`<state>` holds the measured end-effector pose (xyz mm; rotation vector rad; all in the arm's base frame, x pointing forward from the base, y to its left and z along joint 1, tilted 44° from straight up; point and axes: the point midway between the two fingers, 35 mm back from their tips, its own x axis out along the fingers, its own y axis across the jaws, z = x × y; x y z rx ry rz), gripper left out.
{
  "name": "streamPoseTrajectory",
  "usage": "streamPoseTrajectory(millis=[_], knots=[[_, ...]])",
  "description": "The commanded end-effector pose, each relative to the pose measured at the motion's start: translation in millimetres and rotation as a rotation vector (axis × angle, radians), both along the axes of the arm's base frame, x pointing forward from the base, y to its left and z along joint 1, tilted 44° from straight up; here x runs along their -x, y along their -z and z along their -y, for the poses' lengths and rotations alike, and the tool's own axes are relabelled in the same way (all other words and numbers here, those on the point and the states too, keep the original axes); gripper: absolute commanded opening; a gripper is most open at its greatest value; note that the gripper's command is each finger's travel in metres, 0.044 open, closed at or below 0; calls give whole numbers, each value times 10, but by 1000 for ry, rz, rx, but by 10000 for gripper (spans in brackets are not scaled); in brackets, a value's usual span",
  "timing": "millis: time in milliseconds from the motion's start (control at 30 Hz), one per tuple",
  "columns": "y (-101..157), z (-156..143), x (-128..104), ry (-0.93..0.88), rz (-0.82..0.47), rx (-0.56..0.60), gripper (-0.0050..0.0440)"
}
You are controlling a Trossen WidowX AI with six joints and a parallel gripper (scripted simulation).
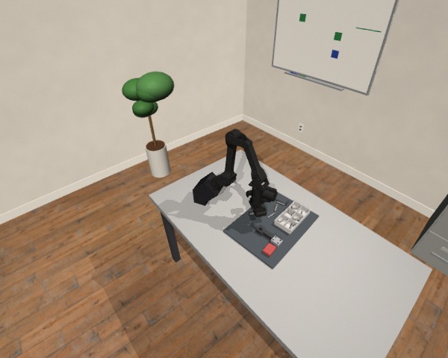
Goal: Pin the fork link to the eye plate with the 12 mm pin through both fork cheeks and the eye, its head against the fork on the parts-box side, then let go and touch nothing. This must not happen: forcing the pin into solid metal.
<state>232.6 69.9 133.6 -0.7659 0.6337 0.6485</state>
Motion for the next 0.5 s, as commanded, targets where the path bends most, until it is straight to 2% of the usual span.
streamPoseTrajectory(millis=[0, 467], knots=[[-6, 1, 7, -20, 7, 16, 13], [-19, 5, 18, -70, 27, 60, 13]])
